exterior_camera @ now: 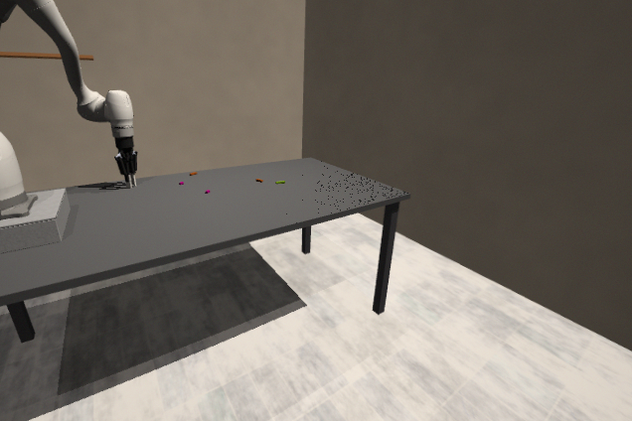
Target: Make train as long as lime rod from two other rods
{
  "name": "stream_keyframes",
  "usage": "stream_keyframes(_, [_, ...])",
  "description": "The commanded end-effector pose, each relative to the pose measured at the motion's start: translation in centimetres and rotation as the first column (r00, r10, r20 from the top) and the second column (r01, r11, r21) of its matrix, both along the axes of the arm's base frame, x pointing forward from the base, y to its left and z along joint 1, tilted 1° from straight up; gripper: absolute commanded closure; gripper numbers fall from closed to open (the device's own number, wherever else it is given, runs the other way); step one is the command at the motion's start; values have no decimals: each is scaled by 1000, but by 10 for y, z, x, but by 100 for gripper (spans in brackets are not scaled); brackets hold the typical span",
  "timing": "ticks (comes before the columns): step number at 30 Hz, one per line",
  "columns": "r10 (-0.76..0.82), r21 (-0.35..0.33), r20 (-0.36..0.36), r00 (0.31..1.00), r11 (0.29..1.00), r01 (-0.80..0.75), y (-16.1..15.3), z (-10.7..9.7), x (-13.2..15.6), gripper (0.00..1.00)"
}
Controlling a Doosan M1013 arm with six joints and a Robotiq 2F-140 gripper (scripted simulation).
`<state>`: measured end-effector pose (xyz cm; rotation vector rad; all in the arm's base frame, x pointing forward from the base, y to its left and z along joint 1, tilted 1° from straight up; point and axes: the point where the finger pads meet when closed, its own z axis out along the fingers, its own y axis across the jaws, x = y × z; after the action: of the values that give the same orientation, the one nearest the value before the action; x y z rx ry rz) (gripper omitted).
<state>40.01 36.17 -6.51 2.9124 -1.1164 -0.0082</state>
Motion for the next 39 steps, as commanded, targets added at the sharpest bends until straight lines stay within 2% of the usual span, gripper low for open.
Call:
stream_keyframes(1, [0, 0, 0, 1000, 1000, 0, 0, 0, 0, 77])
stream_keyframes(9, [0, 0, 0, 1000, 1000, 0, 0, 0, 0, 77])
stream_keyframes(10, [0, 0, 0, 1000, 1000, 0, 0, 0, 0, 88])
stream_keyframes(39, [0, 0, 0, 1000, 1000, 0, 0, 0, 0, 88])
